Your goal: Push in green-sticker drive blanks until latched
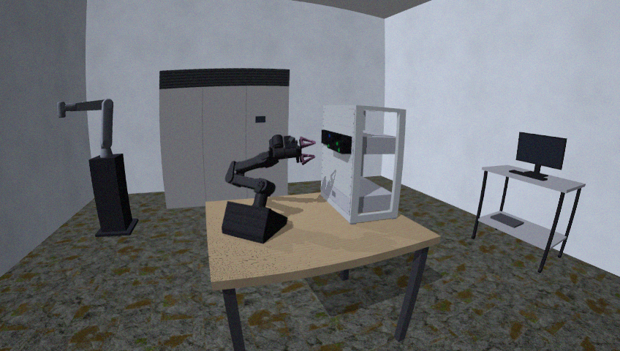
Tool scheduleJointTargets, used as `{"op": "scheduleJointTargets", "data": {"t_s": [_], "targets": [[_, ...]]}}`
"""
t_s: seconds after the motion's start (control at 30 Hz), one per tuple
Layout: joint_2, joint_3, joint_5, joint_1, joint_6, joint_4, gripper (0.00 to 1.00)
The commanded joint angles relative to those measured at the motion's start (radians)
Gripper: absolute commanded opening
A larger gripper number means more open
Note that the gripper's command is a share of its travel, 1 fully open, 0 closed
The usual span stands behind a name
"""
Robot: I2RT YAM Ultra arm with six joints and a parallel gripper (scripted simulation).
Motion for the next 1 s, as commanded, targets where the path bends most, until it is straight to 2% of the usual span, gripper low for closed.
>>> {"op": "scheduleJointTargets", "data": {"t_s": [0.0, 0.13, 0.43, 0.5, 0.53, 0.67, 0.97], "targets": [[0.033, -0.009, -0.146, -0.095, -0.013, 0.098, 1.0], [0.061, -0.013, -0.262, -0.214, -0.032, 0.182, 1.0], [0.149, -0.021, -0.443, -0.396, -0.038, 0.413, 1.0], [0.149, -0.021, -0.443, -0.396, -0.038, 0.413, 1.0], [0.174, -0.025, -0.474, -0.422, -0.02, 0.478, 1.0], [0.211, -0.026, -0.522, -0.476, -0.026, 0.575, 1.0], [0.298, -0.033, -0.585, -0.544, 0.018, 0.801, 1.0]]}}
